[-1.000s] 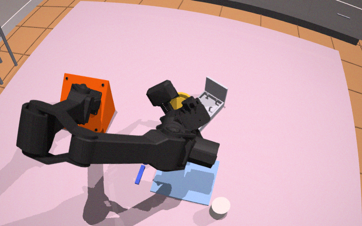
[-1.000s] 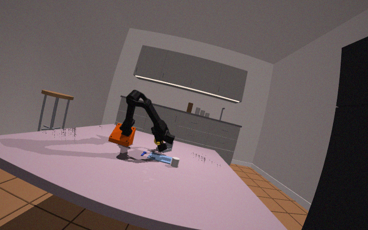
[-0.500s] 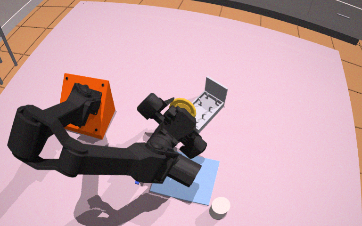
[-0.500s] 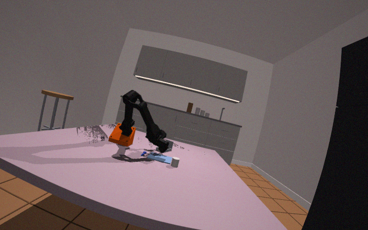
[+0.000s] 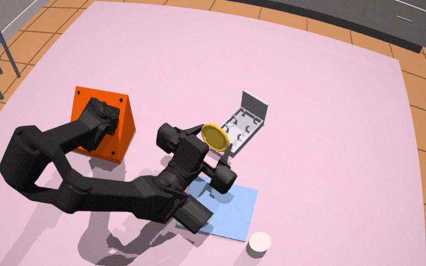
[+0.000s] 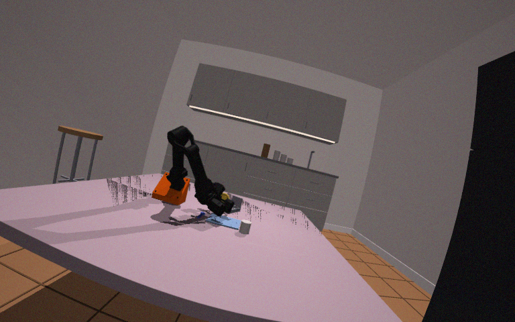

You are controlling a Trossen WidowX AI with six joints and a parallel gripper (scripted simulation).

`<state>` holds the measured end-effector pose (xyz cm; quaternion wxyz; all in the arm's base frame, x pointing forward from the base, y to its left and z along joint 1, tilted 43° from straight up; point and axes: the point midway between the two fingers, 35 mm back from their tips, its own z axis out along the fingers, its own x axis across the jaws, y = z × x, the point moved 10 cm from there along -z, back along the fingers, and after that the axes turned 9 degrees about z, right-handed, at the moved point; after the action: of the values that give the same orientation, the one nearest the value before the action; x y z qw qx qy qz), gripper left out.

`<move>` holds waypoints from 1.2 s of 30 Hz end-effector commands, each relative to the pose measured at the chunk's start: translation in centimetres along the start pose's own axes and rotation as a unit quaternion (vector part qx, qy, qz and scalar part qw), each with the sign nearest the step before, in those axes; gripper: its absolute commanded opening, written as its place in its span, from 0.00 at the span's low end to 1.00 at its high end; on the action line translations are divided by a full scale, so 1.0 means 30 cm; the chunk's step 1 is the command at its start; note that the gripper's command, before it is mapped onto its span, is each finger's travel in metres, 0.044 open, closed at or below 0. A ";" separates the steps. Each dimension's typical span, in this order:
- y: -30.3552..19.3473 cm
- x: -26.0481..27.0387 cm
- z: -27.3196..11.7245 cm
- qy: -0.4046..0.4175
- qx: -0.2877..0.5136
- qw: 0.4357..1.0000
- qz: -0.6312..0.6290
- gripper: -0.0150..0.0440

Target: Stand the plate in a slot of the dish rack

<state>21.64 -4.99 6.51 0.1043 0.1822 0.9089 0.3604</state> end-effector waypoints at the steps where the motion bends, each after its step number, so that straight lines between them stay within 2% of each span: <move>1: -0.020 0.012 -0.023 -0.031 -0.028 0.997 -0.059 0.25; 16: -0.023 0.014 -0.024 -0.035 -0.031 0.997 -0.068 0.25; 36: -0.013 0.011 0.065 -0.036 -0.030 0.997 -0.069 0.25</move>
<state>21.84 -4.11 5.15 0.1710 0.1267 0.9035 0.3720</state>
